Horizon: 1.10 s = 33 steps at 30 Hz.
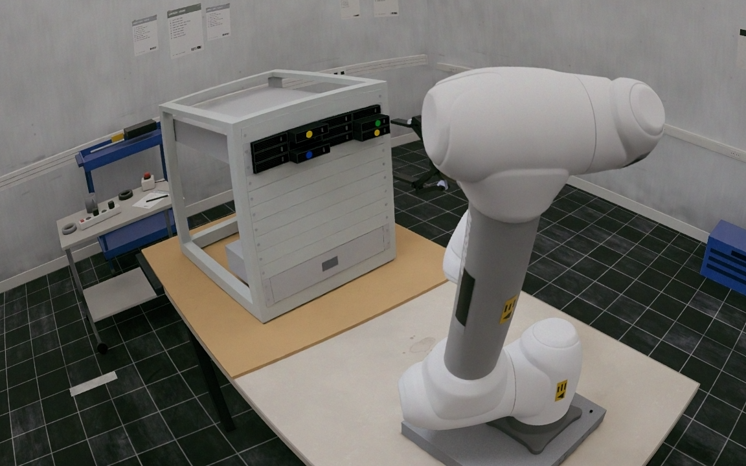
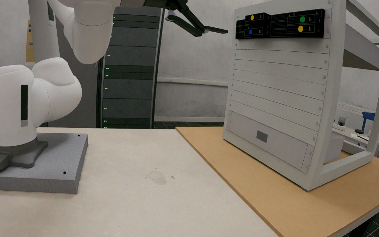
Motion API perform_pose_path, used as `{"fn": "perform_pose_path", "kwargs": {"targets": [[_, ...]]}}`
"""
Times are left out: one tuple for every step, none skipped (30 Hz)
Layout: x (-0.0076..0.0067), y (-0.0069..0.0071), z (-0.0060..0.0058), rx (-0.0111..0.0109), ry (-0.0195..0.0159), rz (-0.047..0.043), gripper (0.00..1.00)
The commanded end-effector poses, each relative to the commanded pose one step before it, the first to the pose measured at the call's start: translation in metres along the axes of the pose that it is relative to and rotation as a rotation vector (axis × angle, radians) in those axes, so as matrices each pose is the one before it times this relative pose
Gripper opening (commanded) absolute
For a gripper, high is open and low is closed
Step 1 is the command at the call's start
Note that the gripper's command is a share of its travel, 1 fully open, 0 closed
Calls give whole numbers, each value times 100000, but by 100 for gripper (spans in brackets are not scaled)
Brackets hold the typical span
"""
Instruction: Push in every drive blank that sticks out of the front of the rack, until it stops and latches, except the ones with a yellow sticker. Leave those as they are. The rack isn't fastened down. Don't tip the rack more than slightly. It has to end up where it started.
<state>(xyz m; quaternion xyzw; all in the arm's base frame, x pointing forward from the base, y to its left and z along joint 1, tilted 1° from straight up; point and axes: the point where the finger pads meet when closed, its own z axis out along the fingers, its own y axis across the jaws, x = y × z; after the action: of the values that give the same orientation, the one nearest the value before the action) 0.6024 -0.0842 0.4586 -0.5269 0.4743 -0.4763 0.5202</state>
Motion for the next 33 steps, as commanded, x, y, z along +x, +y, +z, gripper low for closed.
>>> {"fn": "perform_pose_path", "kwargs": {"targets": [[178, -42, 255, 104, -7, -3, 100], [0, 0, 0, 0, 0, 0, 100], [137, 18, 203, 0, 0, 0, 100], [155, 20, 229, 0, 0, 0, 100], [174, 22, 256, 0, 0, 0, 100], [191, 25, 282, 0, 0, 0, 100], [209, 27, 309, 0, 0, 0, 100], [227, 29, 334, 0, 0, 0, 100], [243, 31, 359, 0, 0, 0, 100], [259, 33, 382, 0, 0, 0, 100], [274, 35, 404, 0, 0, 0, 100], [288, 37, 425, 0, 0, 0, 100], [301, 39, 444, 0, 0, 0, 100], [312, 40, 461, 0, 0, 0, 100], [323, 42, 476, 0, 0, 0, 100], [331, 42, 489, 0, 0, 0, 100], [338, 43, 499, 0, 0, 0, 100], [0, 0, 0, 0, 0, 0, 100], [0, 0, 0, 0, 0, 0, 100], [343, 44, 506, 0, 0, 0, 100], [346, 45, 511, 0, 0, 0, 100], [348, 44, 514, 0, 0, 0, 100], [348, 44, 513, 0, 0, 0, 100], [345, 44, 509, 0, 0, 0, 100], [340, 44, 502, 0, 0, 0, 100], [334, 42, 492, 0, 0, 0, 100], [325, 41, 479, 0, 0, 0, 100], [314, 40, 464, 0, 0, 0, 100], [302, 39, 445, 0, 0, 0, 100], [287, 37, 424, 0, 0, 0, 100], [272, 35, 401, 0, 0, 0, 100], [254, 33, 375, 0, 0, 0, 100], [235, 30, 347, 0, 0, 0, 100]]}}
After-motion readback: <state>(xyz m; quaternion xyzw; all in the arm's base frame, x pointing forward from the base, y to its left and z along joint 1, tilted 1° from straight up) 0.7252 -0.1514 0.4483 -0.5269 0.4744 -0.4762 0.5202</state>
